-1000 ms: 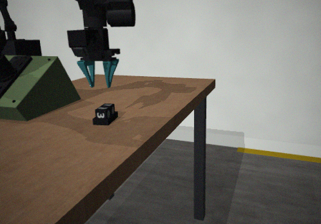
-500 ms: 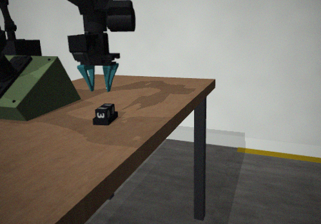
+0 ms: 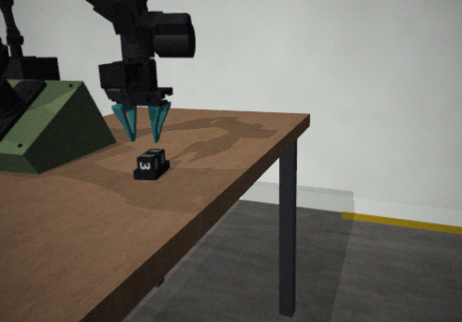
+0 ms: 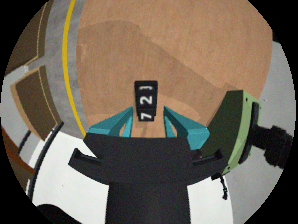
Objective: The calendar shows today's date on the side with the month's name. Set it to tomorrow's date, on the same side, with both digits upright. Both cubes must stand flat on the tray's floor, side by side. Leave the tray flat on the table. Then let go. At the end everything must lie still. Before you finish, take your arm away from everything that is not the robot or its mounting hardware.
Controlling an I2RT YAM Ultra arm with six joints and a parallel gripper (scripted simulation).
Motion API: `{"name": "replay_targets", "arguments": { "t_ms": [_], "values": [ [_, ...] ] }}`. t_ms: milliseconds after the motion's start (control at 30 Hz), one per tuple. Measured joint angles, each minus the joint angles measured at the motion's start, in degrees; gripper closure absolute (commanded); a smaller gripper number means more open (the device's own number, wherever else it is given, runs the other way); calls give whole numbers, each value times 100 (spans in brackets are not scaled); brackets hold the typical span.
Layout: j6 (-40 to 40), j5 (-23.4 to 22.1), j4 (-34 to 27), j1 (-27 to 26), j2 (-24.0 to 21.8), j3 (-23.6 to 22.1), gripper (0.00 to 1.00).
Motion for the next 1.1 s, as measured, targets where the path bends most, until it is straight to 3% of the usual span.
{"name": "replay_targets", "arguments": {
  "t_ms": [1100],
  "values": [
    [-236, 22, 551, -157, 160, -192, 53]
  ]
}}
